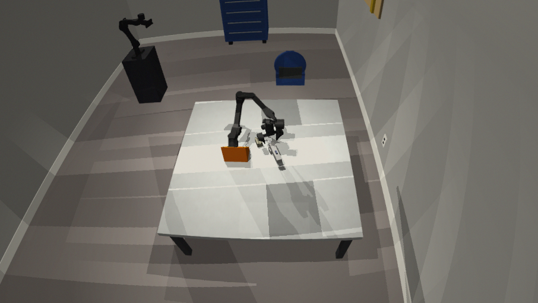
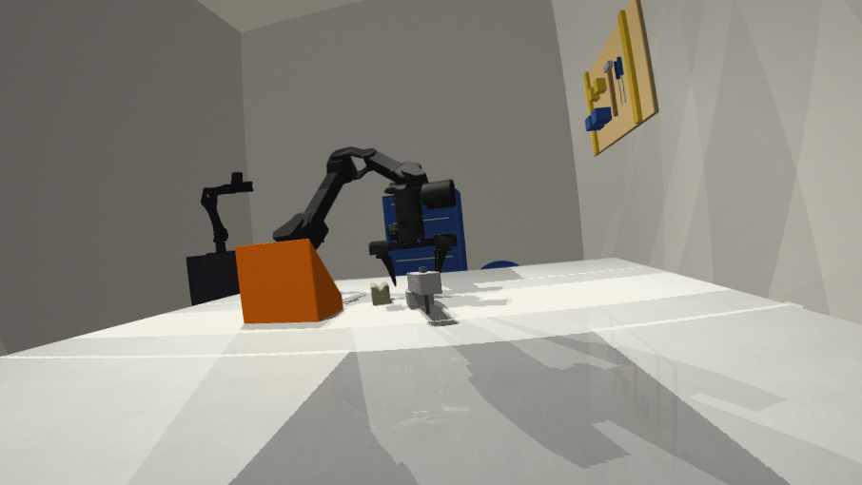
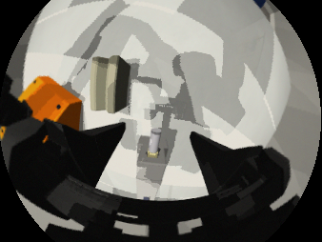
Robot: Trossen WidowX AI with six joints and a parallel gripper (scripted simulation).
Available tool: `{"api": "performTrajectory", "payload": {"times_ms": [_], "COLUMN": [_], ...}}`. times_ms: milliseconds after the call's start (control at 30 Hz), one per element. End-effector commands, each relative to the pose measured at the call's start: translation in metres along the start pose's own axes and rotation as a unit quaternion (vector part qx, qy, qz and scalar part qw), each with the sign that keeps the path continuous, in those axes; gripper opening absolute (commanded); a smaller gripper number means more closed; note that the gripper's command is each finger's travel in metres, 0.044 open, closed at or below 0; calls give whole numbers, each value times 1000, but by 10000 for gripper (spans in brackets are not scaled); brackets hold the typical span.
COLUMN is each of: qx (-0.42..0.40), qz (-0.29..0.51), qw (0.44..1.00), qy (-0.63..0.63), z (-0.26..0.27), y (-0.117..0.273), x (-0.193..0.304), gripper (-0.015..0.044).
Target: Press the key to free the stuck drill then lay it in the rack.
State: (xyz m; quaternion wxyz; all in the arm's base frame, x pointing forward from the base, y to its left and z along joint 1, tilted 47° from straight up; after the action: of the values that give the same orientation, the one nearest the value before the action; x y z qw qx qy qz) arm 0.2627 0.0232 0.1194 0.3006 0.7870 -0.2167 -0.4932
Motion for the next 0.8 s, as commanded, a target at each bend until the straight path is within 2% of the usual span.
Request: {"api": "performTrajectory", "payload": {"times_ms": [0,533,767], "qx": [-2,-2,0], "qz": [-3,-4,-2], "qw": [1000,1000,1000], "qy": [-5,-5,-1], "z": [3,4,2], "y": [-9,-26,-23], "x": [2,6,5], "gripper": [440,440,256]}}
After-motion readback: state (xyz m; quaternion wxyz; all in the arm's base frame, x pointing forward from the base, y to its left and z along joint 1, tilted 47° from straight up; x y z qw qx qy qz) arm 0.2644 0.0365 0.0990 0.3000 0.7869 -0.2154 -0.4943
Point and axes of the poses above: the point midway between the two fingers, 35 mm back from their tips, its own y axis back along the fingers, its own z axis across the jaws, x = y × z, the point moved 8 cm from there along y, back along the fingers, and after that the axes turned 4 degrees about y, right-handed, at the moved point
